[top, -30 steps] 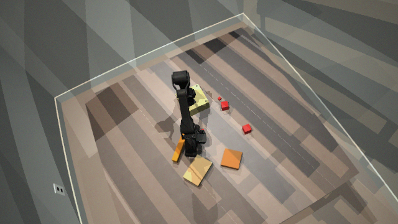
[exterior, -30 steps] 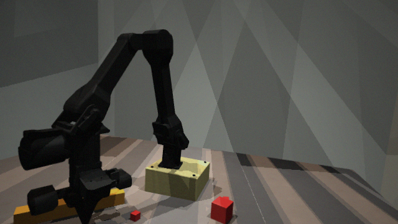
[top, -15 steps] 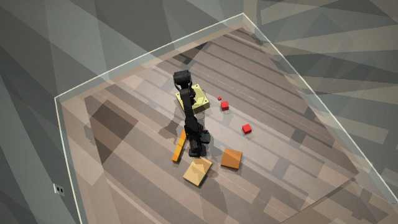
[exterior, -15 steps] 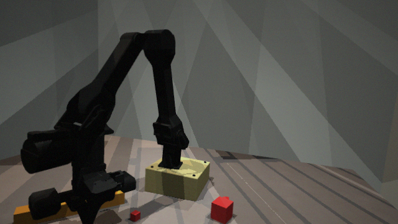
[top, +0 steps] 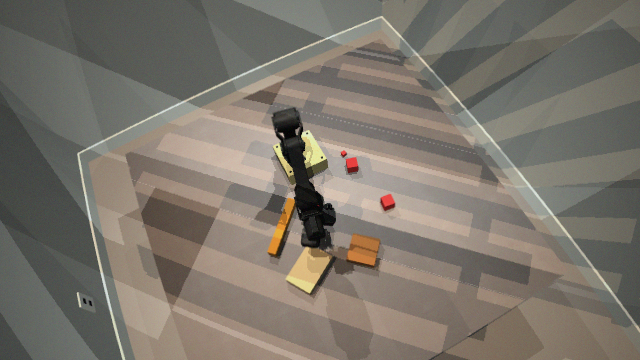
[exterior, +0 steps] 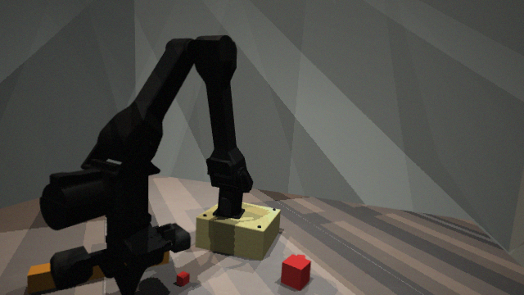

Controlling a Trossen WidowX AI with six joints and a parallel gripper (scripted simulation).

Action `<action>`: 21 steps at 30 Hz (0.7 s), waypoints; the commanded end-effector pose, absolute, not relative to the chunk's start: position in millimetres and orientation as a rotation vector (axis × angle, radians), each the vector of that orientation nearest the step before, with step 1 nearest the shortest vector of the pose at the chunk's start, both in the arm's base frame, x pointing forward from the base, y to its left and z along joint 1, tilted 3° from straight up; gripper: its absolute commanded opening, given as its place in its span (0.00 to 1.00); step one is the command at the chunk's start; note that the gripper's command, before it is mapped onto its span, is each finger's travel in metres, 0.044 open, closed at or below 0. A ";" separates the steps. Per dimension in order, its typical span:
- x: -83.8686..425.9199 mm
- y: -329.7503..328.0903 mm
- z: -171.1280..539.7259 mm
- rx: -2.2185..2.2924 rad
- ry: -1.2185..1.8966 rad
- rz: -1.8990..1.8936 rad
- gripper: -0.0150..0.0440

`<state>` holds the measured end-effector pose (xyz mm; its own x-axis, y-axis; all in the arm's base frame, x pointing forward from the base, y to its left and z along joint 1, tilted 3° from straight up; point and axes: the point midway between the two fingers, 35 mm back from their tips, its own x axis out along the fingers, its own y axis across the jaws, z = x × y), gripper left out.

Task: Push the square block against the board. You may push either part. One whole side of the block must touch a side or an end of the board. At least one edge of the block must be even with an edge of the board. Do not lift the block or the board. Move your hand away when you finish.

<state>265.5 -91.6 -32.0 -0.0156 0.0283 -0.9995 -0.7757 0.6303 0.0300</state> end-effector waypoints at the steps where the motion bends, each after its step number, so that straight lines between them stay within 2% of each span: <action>1: 268.0 -94.1 -5.9 -0.669 1.453 0.714 0.25; 4: 266.9 -94.5 22.1 -0.665 1.453 0.712 0.25; 11: 270.7 -93.9 17.1 -0.650 1.460 0.689 0.25; 21: 306.2 -69.8 22.4 -0.411 1.532 0.440 0.25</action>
